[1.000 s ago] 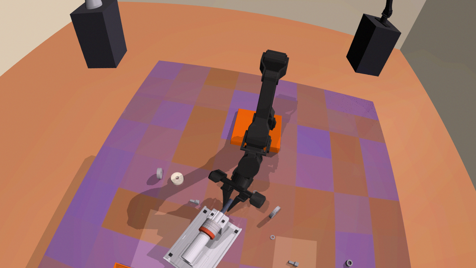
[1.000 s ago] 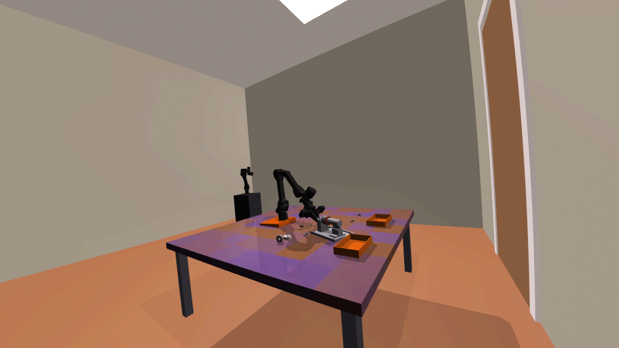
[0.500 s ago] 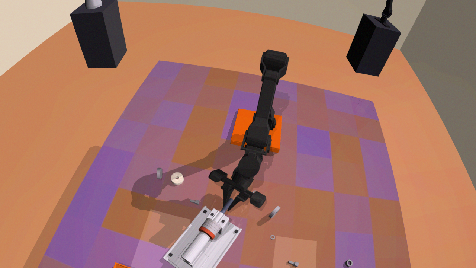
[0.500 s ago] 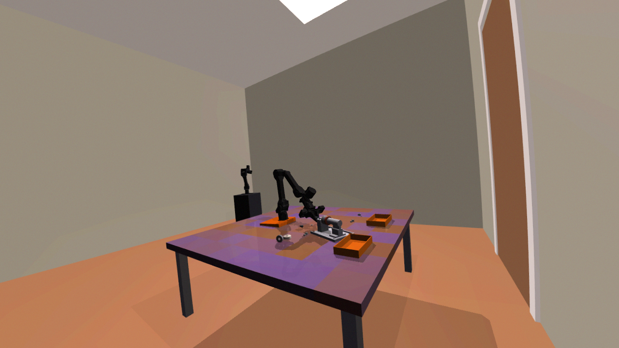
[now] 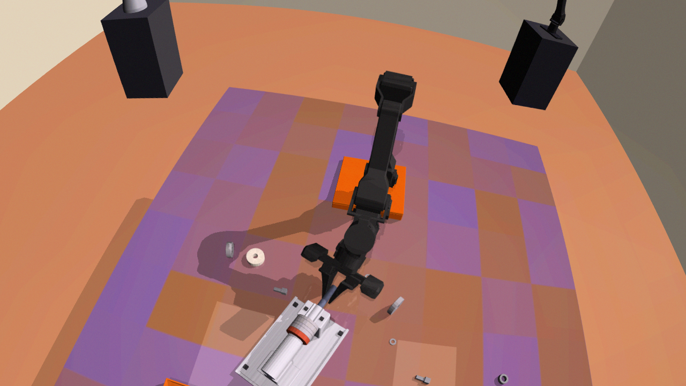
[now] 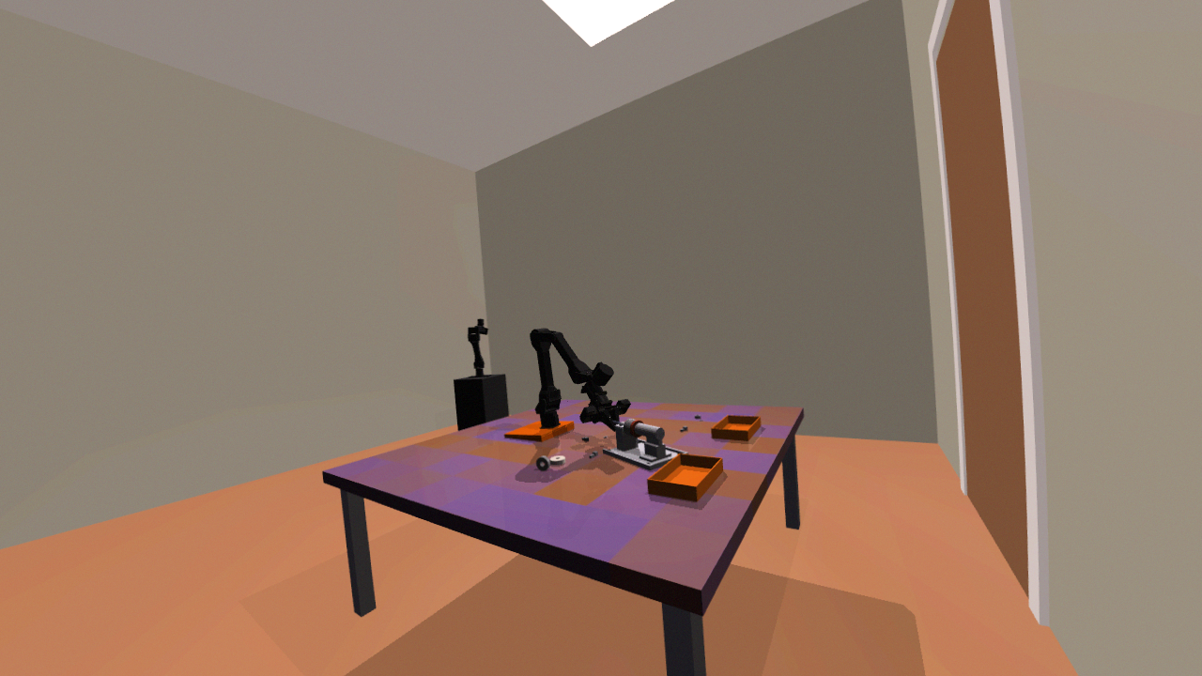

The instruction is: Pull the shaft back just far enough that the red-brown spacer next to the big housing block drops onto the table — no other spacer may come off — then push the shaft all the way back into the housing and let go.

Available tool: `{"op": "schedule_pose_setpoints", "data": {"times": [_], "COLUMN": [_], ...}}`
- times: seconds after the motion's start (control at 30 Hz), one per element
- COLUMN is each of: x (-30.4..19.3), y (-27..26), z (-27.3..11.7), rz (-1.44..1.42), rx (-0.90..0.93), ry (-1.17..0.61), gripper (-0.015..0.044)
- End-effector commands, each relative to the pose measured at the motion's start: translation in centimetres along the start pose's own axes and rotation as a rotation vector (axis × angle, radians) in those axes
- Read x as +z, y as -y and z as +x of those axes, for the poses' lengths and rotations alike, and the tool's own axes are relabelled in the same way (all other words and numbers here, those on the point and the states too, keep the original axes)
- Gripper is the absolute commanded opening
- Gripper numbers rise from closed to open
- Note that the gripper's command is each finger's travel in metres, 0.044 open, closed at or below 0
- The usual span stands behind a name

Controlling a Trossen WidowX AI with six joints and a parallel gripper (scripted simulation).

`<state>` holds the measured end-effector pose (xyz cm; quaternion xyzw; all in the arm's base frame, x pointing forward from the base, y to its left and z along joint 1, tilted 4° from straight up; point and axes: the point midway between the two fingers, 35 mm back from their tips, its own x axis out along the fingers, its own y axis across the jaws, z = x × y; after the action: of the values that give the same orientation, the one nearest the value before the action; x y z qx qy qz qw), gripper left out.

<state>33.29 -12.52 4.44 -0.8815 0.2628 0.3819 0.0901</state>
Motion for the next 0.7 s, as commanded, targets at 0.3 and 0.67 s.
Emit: {"op": "schedule_pose_setpoints", "data": {"times": [0.3,0.67], "x": [0.14,0.23], "y": [-0.01,-0.01], "z": [-0.13,-0.22], "rz": [0.003,0.003], "rx": [0.001,0.001], "ry": [0.001,0.001], "gripper": [0.0000,0.0000]}}
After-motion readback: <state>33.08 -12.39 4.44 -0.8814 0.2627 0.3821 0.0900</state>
